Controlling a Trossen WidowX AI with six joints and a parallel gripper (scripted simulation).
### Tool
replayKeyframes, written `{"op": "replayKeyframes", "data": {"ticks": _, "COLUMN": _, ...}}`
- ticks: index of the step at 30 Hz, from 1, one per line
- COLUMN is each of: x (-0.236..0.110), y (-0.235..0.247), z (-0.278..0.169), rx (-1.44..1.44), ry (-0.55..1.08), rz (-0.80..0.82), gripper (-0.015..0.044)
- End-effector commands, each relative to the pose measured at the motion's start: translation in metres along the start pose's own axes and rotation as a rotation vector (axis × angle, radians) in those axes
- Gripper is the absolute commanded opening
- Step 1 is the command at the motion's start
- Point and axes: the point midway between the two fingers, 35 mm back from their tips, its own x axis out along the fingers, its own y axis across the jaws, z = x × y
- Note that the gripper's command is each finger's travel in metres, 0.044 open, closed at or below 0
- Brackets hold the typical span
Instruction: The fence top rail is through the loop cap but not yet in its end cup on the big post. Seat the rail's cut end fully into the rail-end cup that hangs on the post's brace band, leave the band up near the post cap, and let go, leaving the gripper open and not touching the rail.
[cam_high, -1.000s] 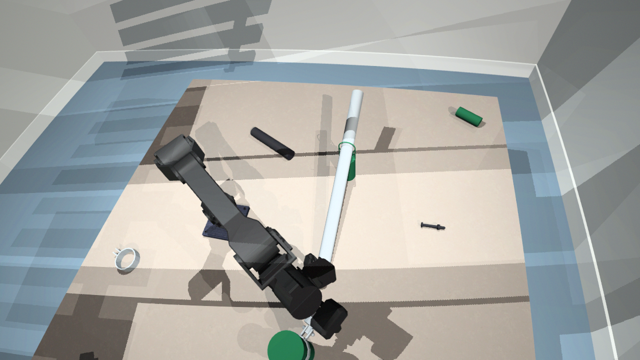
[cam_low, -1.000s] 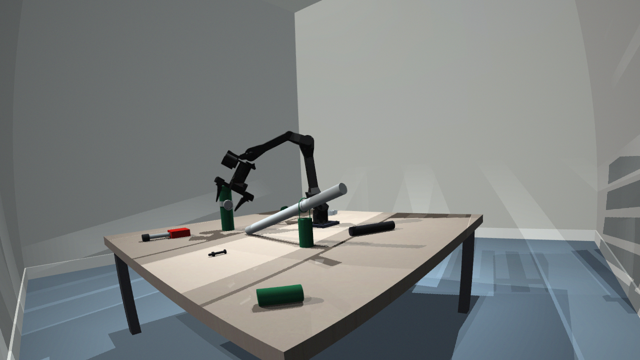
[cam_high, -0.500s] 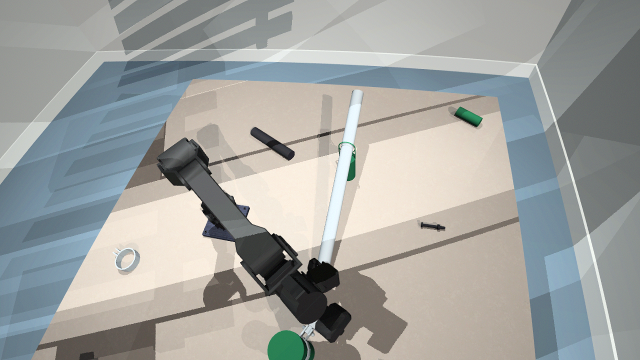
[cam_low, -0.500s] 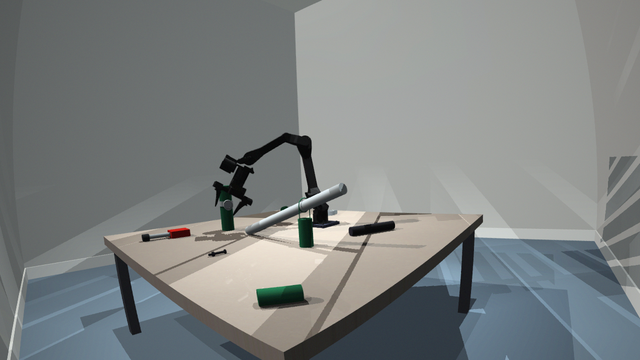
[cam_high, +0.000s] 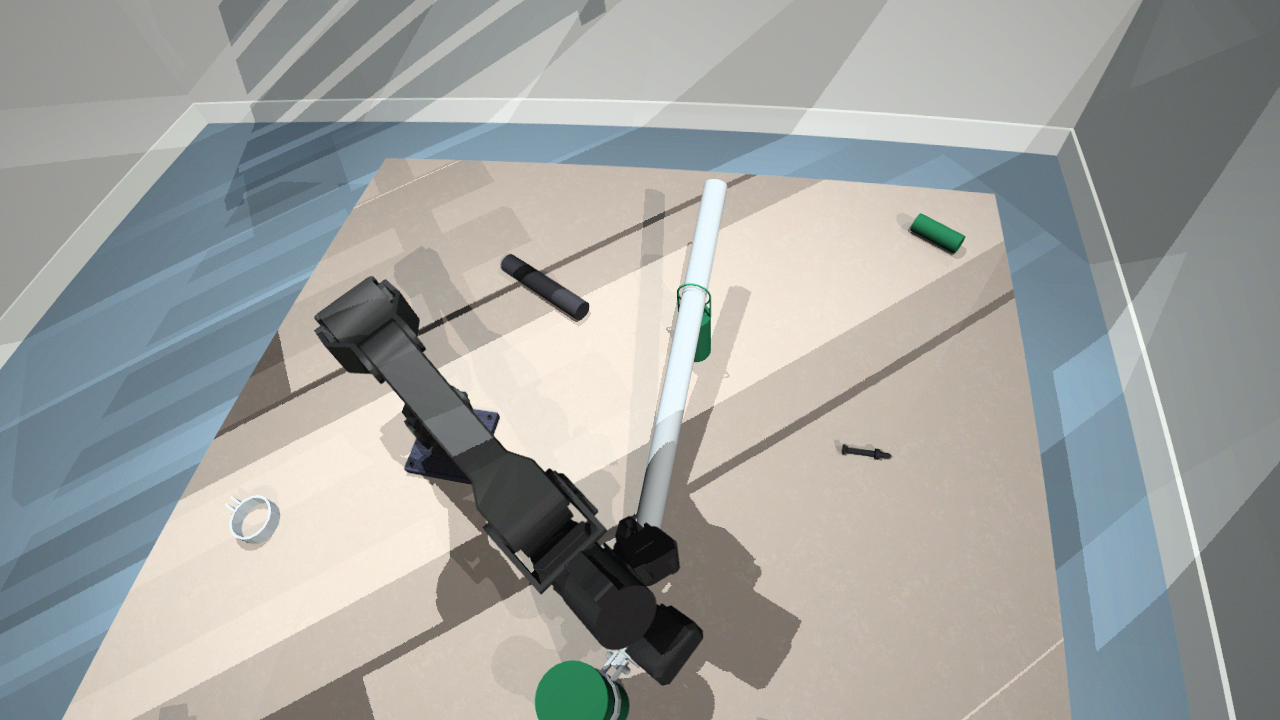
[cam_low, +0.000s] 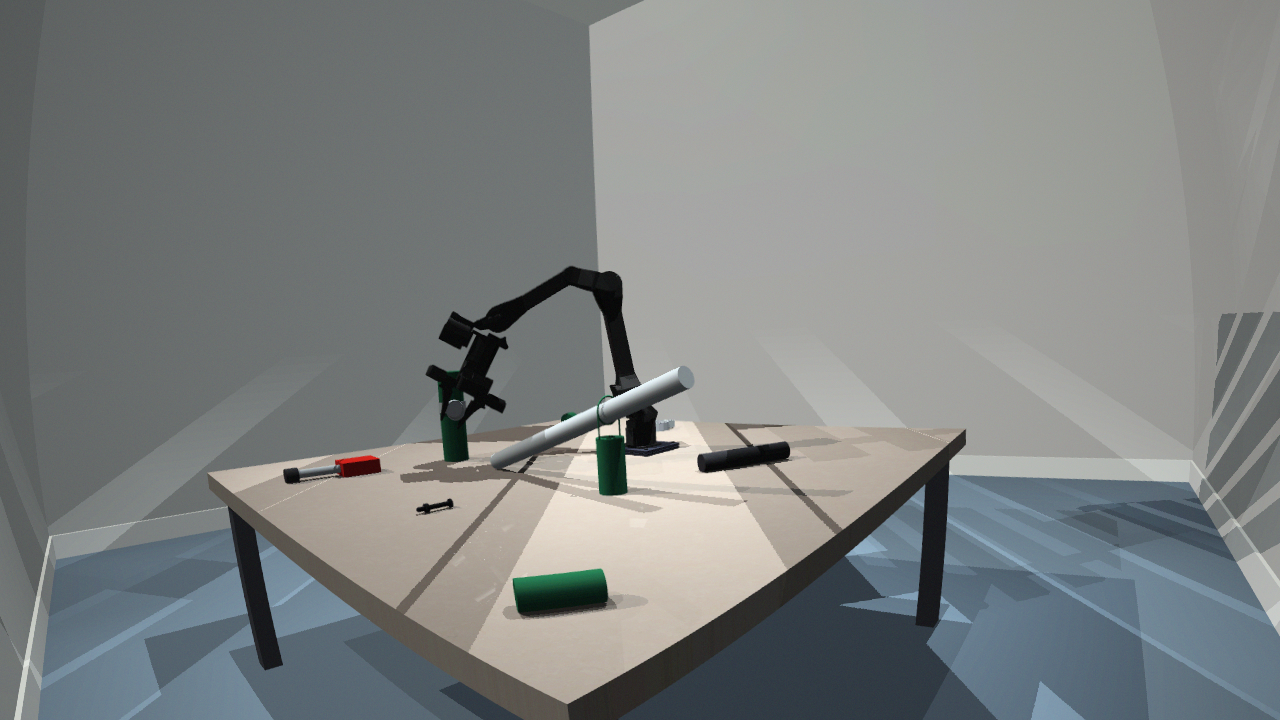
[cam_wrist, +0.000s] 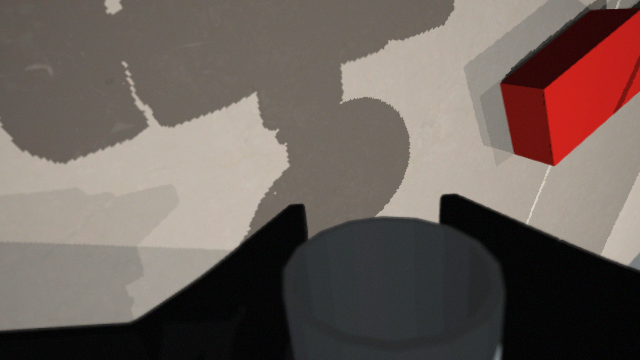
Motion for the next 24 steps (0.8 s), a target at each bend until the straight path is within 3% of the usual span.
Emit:
{"op": "replayKeyframes", "data": {"ticks": 1, "x": 0.0, "y": 0.0, "z": -0.001, "rx": -0.005, "ry": -0.002, "rz": -0.004, "gripper": 0.0046}}
{"op": "replayKeyframes", "data": {"ticks": 3, "x": -0.001, "y": 0.002, "z": -0.001, "rx": -0.023, "ry": -0.012, "rz": -0.003, "gripper": 0.0}}
{"op": "replayKeyframes", "data": {"ticks": 24, "x": -0.008, "y": 0.014, "z": -0.003, "rx": -0.157, "ry": -0.088, "rz": -0.002, "gripper": 0.0}}
